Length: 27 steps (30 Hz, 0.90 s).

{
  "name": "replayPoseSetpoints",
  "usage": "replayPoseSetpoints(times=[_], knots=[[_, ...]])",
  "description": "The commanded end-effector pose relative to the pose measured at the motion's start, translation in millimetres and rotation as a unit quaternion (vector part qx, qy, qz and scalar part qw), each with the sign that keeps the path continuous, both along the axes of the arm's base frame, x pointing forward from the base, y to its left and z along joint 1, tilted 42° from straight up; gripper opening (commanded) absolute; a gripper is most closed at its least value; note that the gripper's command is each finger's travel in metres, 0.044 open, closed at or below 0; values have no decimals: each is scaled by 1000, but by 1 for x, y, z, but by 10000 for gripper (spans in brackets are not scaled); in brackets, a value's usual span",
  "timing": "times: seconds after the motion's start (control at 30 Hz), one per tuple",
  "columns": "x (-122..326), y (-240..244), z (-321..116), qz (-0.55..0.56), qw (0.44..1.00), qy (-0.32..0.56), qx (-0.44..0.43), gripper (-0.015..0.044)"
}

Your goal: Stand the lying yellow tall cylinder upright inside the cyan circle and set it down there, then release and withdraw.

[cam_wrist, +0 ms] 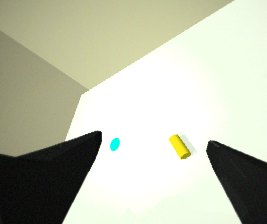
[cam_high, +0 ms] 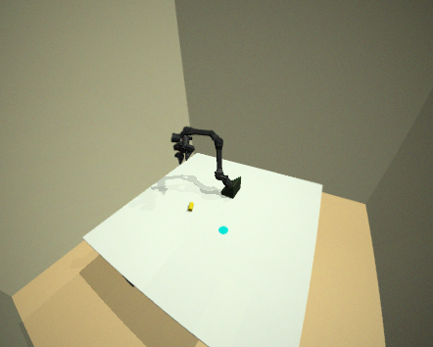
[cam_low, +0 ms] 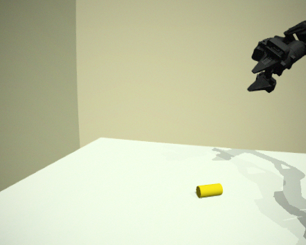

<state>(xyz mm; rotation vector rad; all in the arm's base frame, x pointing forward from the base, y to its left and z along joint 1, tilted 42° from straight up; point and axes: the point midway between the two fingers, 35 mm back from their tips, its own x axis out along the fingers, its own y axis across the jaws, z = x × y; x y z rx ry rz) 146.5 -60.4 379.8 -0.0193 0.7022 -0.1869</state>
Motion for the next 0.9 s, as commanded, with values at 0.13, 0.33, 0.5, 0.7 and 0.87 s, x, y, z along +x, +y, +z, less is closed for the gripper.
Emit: replayPoseSetpoints(times=[0.13,0.33,0.5,0.7,0.87], knots=[[17,-19,-21,-1,998,58,2,309],[61,-51,-83,8,976,218,-30,309],[93,-62,-135,10,930,352,-101,309],[127,-56,-188,28,845,476,-241,309],[139,-50,-203,38,809,504,-300,309]])
